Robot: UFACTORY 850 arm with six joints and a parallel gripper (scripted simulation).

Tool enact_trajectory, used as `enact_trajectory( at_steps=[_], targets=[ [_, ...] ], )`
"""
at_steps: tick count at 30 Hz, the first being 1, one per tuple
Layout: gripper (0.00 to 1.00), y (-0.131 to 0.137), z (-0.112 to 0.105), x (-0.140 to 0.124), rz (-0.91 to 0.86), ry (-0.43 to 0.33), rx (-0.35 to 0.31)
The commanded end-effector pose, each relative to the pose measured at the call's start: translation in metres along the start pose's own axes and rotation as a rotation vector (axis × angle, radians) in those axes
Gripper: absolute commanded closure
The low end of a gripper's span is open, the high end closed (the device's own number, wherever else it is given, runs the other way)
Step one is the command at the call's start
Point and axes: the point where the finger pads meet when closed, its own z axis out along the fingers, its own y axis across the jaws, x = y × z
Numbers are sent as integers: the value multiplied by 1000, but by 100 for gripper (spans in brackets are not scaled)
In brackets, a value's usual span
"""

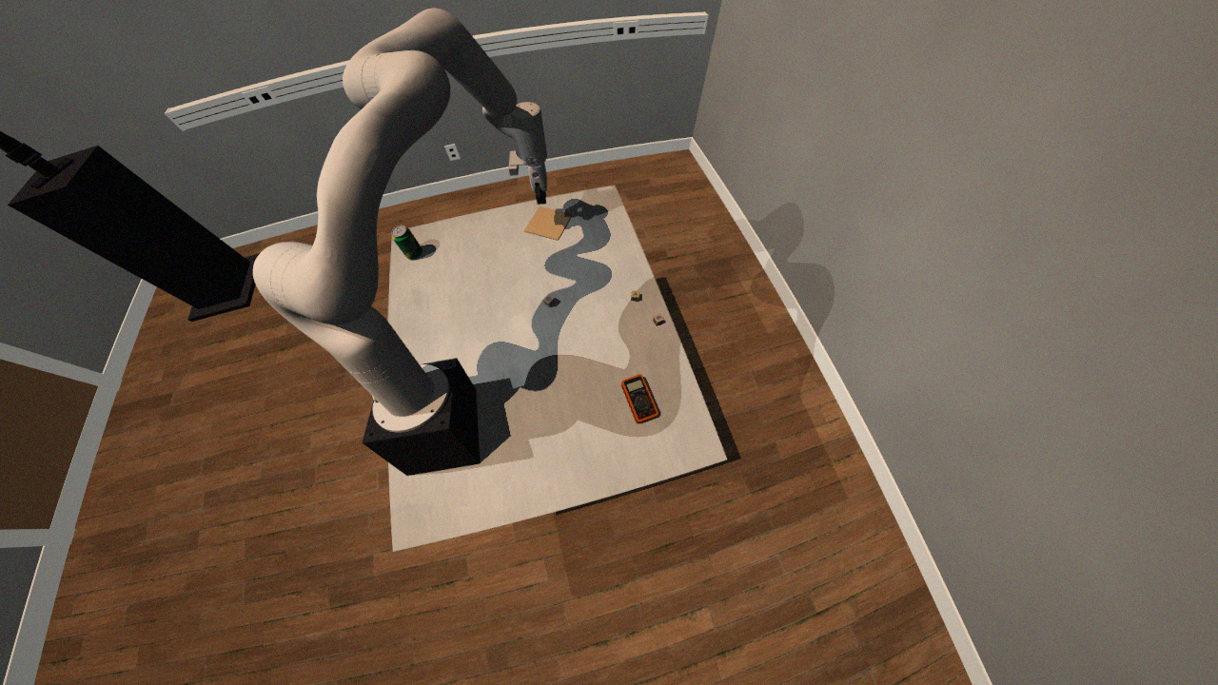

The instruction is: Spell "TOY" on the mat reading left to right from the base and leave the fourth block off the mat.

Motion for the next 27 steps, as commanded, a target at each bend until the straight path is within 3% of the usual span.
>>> enact_trajectory(
  at_steps=[1, 13, 27],
  targets=[
    [77, 4, -1, 7, 138, -13, 10],
    [77, 11, -1, 23, 413, -14, 8],
    [77, 11, -1, 24, 428, -14, 8]
  ],
)
